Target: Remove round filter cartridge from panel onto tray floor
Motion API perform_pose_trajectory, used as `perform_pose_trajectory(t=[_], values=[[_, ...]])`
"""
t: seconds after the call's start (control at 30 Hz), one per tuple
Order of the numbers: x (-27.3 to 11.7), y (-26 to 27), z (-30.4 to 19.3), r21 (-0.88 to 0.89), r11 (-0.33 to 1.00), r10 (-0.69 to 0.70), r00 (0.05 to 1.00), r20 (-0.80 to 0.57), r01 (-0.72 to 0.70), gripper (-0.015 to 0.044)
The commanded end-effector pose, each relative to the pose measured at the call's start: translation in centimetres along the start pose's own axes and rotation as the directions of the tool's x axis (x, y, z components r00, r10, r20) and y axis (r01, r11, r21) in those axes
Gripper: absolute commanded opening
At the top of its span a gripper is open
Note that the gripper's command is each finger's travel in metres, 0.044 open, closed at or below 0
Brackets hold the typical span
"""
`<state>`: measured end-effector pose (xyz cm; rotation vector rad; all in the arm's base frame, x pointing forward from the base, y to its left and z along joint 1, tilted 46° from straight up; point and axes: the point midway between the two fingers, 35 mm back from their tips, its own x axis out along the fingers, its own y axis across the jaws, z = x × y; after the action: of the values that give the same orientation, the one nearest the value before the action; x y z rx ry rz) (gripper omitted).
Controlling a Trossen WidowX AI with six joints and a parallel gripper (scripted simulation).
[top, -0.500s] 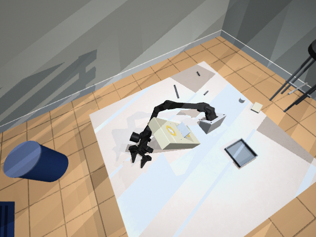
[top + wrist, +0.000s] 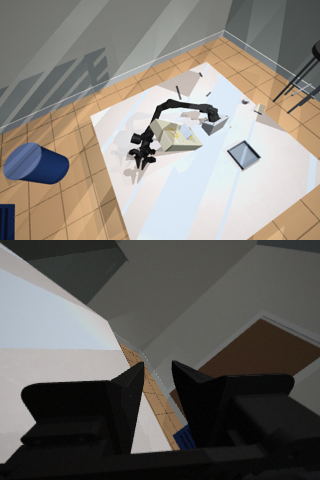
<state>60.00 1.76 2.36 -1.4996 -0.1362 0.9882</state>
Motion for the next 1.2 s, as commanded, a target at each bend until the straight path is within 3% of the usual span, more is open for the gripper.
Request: perform_pose_trajectory(t=[0.0, 0.23, 0.57, 0.93, 1.17], values=[[-0.3, -1.5, 0.6, 0.094, 0.995, 0.017, 0.998, -0.053, -0.012, 0.0107], [-1.4, -4.9, 1.2, 0.234, 0.972, 0.005, 0.989, -0.15, 0.03, 0.0107], [-3.4, -11.1, 4.3, 0.261, 0.957, -0.064, 0.971, -0.231, 0.125, 0.0107], [-4.8, -20.6, 15.2, 0.038, 0.973, -0.222, 0.966, -0.136, 0.229, 0.0107], [-5.0, -21.7, 19.9, 0.09, 0.966, -0.232, 0.966, -0.113, 0.242, 0.0107]])
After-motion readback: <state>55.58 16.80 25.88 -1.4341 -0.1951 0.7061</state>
